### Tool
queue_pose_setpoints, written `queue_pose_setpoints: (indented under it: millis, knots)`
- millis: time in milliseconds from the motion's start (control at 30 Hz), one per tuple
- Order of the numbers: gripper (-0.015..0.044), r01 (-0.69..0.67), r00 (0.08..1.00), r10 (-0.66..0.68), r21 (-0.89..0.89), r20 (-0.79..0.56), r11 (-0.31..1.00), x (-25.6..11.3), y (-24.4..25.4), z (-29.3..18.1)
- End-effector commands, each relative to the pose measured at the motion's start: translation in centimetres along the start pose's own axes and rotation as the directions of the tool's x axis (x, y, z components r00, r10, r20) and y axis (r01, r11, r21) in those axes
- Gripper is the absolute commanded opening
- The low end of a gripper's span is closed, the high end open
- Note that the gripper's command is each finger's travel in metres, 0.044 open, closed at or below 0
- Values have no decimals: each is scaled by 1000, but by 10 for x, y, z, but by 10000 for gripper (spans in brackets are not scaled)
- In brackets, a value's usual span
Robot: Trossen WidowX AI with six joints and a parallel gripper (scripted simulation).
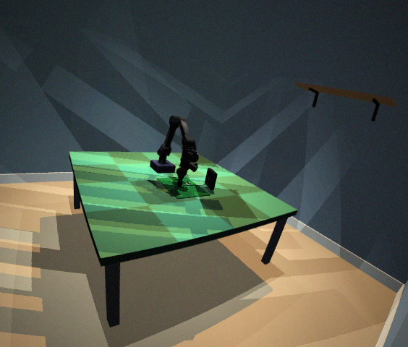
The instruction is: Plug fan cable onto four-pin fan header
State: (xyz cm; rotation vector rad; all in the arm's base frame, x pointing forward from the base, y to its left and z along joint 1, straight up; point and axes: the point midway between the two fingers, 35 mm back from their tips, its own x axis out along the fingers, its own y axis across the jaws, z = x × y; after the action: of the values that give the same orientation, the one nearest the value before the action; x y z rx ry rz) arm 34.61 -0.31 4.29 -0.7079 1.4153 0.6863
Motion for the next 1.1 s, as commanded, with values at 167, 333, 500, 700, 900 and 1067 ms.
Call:
queue_pose_setpoints:
  millis: [167, 333, 500, 700, 900, 1067]
  knots:
    - [440, 0, 1000, 0, 5, -6, 1000, 17, 0, -1]
    - [440, 0, 1000, 0, 5, -6, 1000, 25, 0, -1]
    - [440, 0, 1000, 0, 5, -6, 1000, 33, 1, -2]
    - [440, 0, 1000, 0, 5, -6, 1000, 37, 1, -2]
    - [309, -2, 1000, 2, 0, -2, 1000, 35, 1, -1]
    - [177, -2, 1000, 2, 0, -2, 1000, 35, 1, -1]
